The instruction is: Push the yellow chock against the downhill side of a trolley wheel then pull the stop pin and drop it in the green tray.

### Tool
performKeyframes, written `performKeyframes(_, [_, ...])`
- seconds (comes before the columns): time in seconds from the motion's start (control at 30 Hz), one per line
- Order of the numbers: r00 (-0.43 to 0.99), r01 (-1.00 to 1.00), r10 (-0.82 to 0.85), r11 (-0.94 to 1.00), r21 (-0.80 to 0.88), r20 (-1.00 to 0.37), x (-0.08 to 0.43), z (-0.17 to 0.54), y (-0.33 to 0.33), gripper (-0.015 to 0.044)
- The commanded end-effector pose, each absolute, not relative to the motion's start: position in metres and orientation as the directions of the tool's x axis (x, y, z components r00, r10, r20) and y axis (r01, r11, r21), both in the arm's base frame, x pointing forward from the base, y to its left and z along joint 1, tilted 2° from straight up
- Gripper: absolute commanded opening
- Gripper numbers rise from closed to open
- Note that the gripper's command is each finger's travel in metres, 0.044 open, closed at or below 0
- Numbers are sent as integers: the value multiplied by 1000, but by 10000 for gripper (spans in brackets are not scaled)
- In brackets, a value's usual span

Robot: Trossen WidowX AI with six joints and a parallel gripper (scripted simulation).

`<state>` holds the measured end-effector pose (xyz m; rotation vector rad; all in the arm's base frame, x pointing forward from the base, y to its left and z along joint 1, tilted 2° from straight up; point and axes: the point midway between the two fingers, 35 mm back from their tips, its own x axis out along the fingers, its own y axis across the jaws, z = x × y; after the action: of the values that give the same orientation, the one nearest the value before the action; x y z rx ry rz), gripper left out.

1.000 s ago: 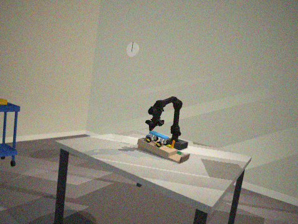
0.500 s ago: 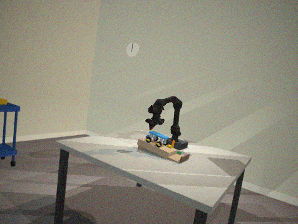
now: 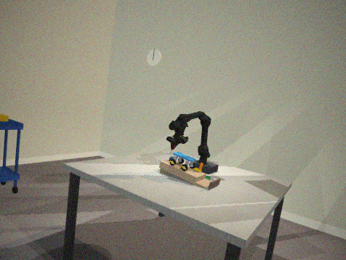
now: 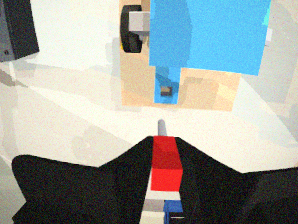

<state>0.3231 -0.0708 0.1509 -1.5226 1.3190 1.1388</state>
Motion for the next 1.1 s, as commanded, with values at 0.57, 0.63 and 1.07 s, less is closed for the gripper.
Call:
performKeyframes(0.57, [53,-990,-271,-137,-16,-961,273,150,-86,0])
performKeyframes(0.63, [53,-990,-271,-137,-16,-961,266,150,-87,0])
performKeyframes(1.07, [51,-990,-271,-137,-14,-961,243,150,-86,0])
